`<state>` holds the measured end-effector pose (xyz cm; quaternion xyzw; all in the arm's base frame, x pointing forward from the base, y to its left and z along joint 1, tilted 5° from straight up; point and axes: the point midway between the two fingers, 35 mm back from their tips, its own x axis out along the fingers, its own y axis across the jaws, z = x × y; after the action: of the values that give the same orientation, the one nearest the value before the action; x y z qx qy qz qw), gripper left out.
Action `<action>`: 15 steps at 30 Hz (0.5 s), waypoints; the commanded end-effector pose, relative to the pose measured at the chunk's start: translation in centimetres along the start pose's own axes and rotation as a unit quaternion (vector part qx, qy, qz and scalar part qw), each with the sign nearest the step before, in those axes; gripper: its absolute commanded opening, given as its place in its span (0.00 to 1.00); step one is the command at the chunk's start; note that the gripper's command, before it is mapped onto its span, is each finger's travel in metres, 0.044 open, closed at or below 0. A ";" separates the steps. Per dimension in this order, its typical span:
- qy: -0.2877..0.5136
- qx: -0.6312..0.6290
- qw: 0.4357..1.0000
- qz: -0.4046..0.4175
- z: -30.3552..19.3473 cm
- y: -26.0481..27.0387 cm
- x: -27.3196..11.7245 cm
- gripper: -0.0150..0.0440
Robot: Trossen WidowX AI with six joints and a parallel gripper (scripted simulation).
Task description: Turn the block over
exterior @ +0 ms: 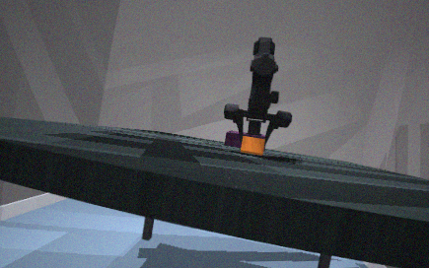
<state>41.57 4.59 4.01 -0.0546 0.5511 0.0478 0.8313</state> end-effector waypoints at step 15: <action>-0.140 -0.004 0.990 0.002 -0.5 0.0 -1.0 0.25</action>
<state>40.86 4.48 3.88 -0.0496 0.4617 0.0534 0.8840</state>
